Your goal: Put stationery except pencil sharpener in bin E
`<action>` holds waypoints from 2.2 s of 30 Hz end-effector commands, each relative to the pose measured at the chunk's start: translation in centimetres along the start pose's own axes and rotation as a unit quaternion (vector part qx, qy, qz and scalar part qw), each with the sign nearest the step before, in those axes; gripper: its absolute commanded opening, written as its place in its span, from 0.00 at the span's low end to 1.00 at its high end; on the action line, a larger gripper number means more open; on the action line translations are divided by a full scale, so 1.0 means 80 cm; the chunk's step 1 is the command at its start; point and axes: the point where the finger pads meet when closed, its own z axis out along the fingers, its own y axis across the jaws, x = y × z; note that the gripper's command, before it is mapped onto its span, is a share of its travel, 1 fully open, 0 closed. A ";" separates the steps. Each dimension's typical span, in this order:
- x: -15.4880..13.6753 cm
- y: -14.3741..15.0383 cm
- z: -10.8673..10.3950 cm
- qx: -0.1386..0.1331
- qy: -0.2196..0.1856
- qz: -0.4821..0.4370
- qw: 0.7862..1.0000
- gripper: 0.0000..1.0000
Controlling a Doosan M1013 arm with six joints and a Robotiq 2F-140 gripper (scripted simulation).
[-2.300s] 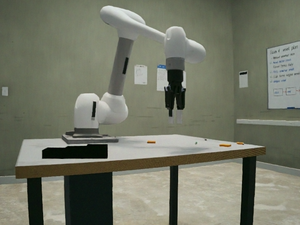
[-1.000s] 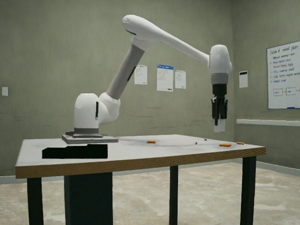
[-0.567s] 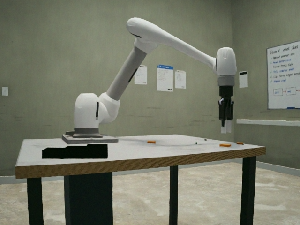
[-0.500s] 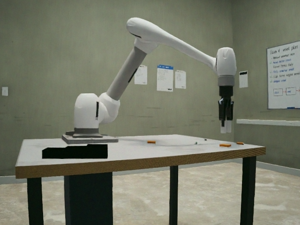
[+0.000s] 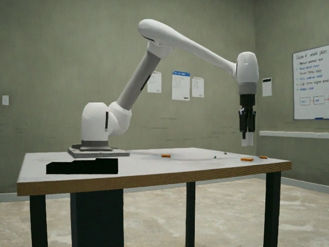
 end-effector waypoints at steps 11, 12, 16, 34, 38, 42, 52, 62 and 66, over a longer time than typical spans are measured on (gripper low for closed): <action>0.000 0.001 0.020 0.000 0.000 0.000 1.000 0.40; 0.000 0.001 0.025 0.000 0.000 0.000 1.000 0.40; 0.000 0.001 0.035 0.000 0.000 0.000 1.000 0.40; 0.000 0.001 0.082 0.000 0.000 0.000 1.000 0.40; 0.000 0.001 0.087 0.000 0.000 0.000 1.000 0.40; 0.000 0.001 0.087 0.000 0.000 0.000 1.000 0.40; 0.000 0.001 0.087 0.000 0.000 0.000 1.000 0.29; 0.000 0.001 0.087 0.000 0.000 0.000 1.000 0.29; 0.000 0.001 0.087 0.000 0.000 0.000 1.000 0.29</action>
